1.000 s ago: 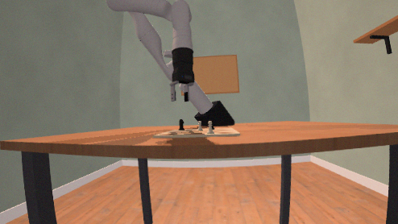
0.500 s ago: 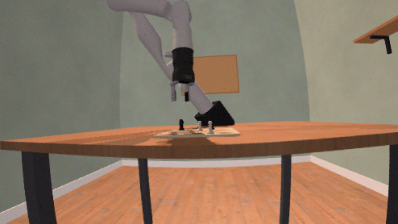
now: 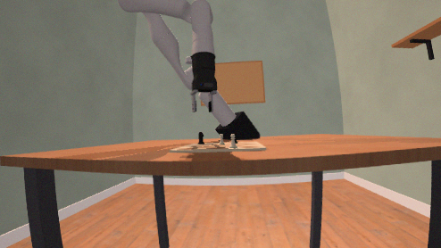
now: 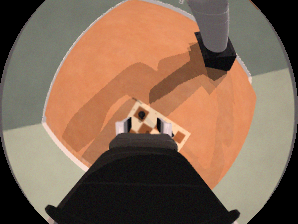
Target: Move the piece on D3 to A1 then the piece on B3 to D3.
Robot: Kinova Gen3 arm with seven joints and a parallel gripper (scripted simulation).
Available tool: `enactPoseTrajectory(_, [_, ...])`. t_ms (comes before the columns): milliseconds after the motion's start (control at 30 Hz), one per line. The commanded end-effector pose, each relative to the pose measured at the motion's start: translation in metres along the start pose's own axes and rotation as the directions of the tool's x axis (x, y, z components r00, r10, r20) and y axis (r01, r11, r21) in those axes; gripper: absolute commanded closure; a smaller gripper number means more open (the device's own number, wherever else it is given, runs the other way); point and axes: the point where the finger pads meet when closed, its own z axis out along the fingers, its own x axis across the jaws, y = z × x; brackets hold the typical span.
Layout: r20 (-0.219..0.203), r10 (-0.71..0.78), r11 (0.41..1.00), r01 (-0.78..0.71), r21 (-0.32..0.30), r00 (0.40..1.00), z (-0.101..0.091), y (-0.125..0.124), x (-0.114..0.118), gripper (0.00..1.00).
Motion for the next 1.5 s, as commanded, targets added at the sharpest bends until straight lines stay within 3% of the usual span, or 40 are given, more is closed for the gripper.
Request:
enactPoseTrajectory(0, [0.001, 0.048, 0.999, -0.048, 0.002, 0.999, 0.0, 0.001, 0.003, 0.0])
enactPoseTrajectory(233, [0.001, 0.242, 0.97, -0.242, -0.002, 0.97, 0.002, 0.008, 0.009, 0.0])
enactPoseTrajectory(567, [0.001, 0.492, 0.87, -0.492, -0.003, 0.87, 0.004, 0.016, 0.016, 0.0])
enactPoseTrajectory(767, [0.0, 0.669, 0.743, -0.669, -0.003, 0.743, 0.006, 0.025, 0.022, 0.0])
enactPoseTrajectory(1033, [0.0, 0.852, 0.524, -0.852, -0.002, 0.524, 0.008, 0.037, 0.029, 0.0])
enactPoseTrajectory(1100, [0.0, 0.852, 0.524, -0.852, -0.002, 0.524, 0.008, 0.037, 0.029, 0.0])
enactPoseTrajectory(1467, [0.0, 0.976, 0.216, -0.976, -0.002, 0.216, 0.01, 0.052, 0.034, 0.0])
